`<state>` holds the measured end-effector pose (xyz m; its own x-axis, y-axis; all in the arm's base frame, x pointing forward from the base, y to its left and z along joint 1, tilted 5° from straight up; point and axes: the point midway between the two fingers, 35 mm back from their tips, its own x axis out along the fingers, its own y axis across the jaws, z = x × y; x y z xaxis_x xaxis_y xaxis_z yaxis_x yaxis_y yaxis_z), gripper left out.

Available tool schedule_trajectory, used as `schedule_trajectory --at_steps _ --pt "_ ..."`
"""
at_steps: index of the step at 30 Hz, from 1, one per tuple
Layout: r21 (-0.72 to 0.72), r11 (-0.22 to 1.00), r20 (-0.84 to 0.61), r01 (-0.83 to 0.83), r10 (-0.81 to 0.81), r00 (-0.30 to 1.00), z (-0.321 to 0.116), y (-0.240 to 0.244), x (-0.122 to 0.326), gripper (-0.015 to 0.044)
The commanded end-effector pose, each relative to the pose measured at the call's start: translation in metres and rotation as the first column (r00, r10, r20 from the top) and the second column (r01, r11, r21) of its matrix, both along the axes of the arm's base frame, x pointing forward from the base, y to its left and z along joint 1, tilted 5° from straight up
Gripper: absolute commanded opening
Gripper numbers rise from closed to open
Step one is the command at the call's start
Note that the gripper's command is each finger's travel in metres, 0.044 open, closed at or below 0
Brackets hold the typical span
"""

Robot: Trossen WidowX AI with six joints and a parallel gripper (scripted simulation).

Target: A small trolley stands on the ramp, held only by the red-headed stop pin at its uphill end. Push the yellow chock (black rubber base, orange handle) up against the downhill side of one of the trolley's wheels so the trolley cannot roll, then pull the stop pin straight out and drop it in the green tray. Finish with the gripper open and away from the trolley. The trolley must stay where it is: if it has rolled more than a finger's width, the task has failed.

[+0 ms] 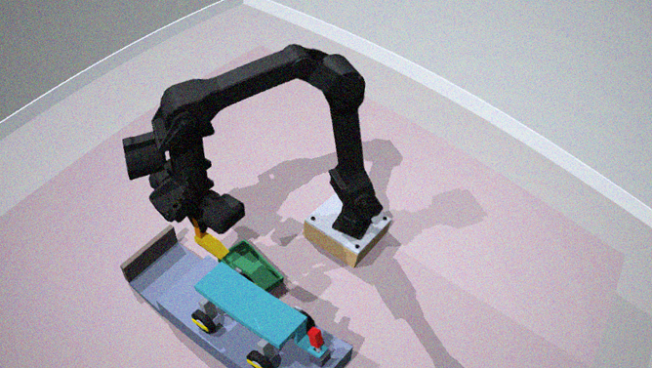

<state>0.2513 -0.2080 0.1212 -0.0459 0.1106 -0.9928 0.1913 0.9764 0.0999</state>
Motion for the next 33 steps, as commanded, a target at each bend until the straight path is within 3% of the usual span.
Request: schedule_trajectory --at_steps 1,33 --pt "0.002 1.0 0.002 0.005 -0.005 1.0 -0.004 0.0 0.002 0.0" --pt "0.003 1.0 0.002 0.005 -0.005 1.0 -0.063 0.008 0.001 0.0"
